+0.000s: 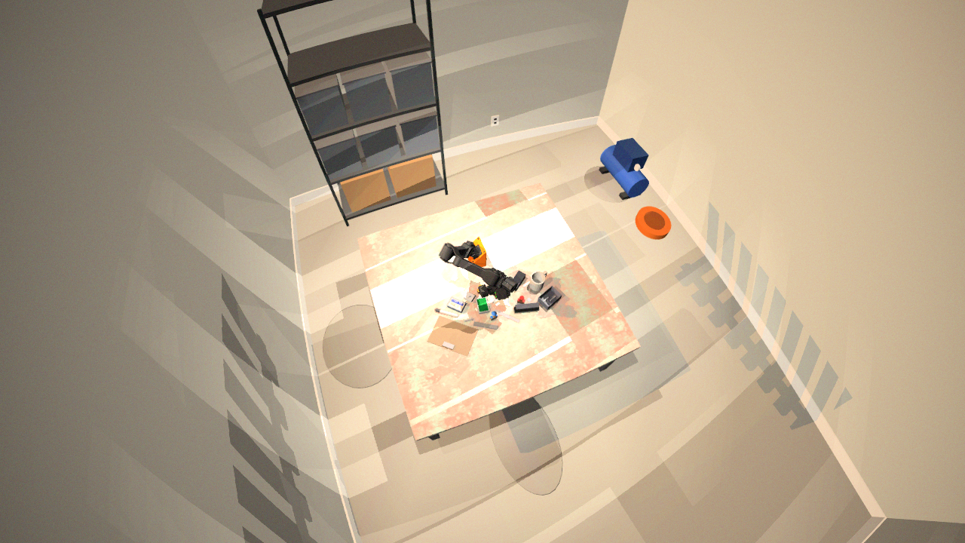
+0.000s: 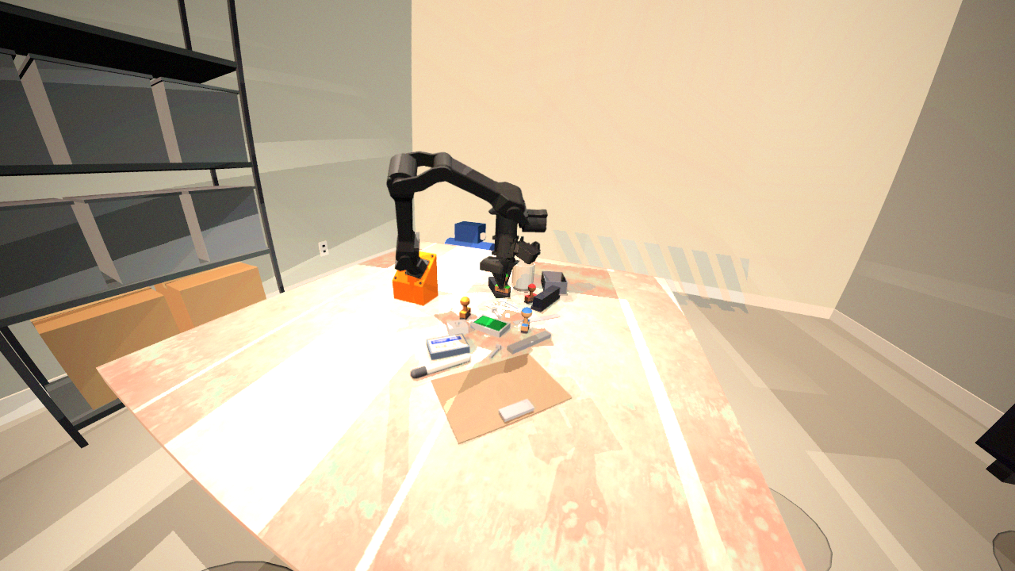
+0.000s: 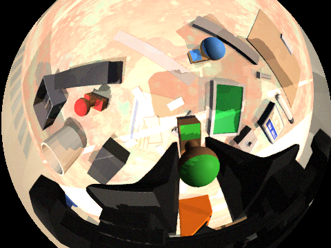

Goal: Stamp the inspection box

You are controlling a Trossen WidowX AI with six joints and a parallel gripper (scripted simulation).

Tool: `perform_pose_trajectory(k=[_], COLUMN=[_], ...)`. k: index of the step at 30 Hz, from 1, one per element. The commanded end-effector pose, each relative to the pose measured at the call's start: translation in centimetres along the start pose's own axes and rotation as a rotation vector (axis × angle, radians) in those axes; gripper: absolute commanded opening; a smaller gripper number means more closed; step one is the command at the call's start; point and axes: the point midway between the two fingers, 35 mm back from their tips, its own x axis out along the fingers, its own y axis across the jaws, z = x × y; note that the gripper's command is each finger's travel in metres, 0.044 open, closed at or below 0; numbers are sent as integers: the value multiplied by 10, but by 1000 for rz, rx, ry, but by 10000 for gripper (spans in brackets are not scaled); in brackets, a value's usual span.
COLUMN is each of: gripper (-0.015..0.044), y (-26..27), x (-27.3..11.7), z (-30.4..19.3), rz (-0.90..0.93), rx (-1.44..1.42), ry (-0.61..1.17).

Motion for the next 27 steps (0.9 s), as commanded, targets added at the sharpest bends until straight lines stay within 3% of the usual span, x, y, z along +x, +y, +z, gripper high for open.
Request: perform_pose_trajectory(k=[1,17,27], gripper=[0,0,0], y=[-27,-148,-153], x=[-2,1,9], z=[9,11,11], rz=[2,-29,-31], rx=[0,9,9], ry=[-7,-6,-5])
